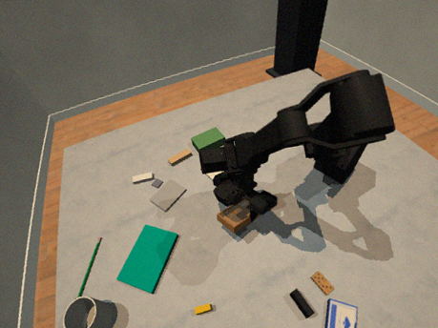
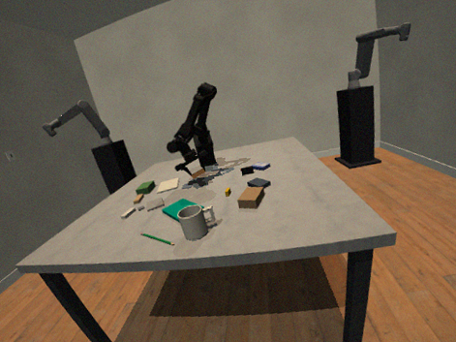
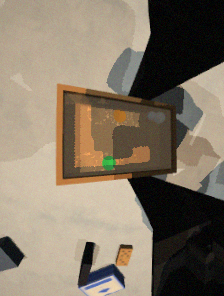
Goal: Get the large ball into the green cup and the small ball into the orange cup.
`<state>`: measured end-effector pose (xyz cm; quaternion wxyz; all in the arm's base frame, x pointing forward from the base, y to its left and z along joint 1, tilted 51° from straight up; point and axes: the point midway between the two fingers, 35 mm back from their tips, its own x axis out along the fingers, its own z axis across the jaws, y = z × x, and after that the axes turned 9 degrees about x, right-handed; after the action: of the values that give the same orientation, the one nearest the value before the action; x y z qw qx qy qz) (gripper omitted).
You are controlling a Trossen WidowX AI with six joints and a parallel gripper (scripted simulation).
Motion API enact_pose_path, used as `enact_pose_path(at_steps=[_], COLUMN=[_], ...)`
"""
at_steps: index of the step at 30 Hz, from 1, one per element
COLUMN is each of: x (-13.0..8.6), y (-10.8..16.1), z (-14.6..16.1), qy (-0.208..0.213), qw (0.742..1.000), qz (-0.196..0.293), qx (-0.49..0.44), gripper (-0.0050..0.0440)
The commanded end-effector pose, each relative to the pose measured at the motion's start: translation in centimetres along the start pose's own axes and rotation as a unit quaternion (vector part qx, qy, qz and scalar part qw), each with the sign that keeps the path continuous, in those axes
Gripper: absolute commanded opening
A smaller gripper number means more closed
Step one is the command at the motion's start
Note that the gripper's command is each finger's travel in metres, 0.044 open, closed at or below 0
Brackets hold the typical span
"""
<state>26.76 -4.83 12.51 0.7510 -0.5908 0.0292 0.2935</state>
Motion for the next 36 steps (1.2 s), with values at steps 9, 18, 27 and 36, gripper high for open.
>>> enact_pose_path(at_steps=[9,18,27,36], x=[-0.06,-0.08,-0.08,-0.18], y=[-0.11,-0.32,-0.49,-0.68], z=[0.12,0.37,0.62,0.9], qy=[0.003,0.051,0.097,0.144], qw=[1.0,0.998,0.993,0.984], qz=[0.002,0.04,0.073,0.104], qx=[0.0,0.001,0.001,-0.001], gripper=[0.0,0.0,0.0,0.0])
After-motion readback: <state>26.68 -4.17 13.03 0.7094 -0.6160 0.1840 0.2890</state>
